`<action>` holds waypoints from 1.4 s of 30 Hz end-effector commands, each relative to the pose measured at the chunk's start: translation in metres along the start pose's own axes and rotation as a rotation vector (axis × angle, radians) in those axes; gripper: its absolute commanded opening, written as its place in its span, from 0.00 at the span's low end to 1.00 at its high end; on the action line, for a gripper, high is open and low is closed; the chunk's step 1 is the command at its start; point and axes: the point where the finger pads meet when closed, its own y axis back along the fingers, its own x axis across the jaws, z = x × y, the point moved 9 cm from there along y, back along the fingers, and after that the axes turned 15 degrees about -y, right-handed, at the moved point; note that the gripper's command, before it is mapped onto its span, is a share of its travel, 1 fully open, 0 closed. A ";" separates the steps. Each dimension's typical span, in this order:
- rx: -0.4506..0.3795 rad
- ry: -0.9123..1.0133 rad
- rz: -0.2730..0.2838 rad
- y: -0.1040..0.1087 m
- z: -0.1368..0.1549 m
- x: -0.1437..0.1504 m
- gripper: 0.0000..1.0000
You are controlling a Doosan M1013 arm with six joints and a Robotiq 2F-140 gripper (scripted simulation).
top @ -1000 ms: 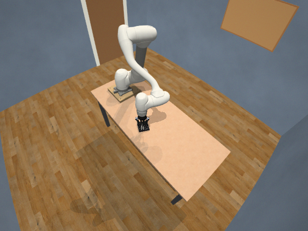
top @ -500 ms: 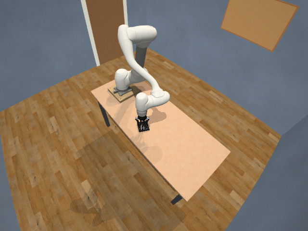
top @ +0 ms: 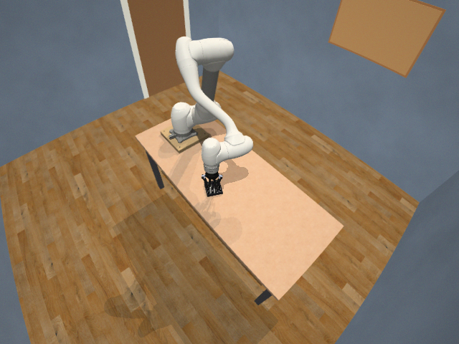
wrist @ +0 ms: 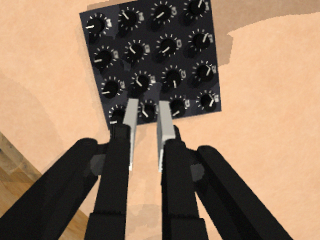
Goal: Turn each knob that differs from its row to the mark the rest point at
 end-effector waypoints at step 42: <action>0.007 -0.002 0.000 0.034 -0.002 -0.001 0.12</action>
